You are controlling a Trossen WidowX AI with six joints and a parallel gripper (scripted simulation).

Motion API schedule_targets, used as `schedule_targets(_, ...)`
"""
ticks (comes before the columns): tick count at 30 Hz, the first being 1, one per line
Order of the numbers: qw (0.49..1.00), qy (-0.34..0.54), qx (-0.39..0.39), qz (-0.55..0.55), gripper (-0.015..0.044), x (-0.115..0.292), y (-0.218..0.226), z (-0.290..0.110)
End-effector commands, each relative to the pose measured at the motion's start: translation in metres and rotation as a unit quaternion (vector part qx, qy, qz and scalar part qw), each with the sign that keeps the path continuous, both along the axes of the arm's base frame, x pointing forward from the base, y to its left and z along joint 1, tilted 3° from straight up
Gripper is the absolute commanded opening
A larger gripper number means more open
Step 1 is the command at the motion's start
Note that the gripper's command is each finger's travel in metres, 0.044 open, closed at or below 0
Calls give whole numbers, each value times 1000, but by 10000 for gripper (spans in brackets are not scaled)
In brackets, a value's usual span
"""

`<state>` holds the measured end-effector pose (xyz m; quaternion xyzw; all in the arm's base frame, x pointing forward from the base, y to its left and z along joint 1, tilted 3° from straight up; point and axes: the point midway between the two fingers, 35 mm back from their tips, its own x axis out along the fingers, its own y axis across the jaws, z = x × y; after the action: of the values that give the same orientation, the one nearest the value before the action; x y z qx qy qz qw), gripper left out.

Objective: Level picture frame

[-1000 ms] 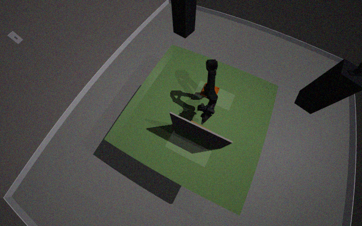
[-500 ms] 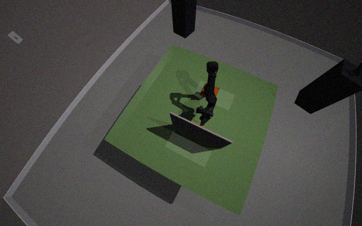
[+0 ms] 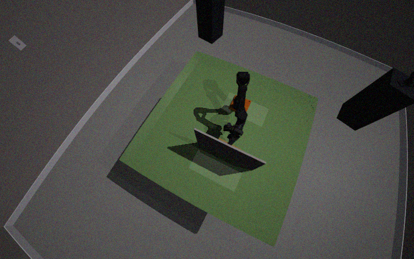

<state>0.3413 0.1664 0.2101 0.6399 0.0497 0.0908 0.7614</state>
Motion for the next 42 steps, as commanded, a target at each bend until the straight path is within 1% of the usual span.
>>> schedule_targets(1, 1000, -2, 4, 3, 260, 1, 1, 2)
schedule_targets(40, 1000, -2, 4, 3, 260, 1, 2, 3)
schedule_targets(42, 1000, -2, 4, 3, 208, 1, 2, 3)
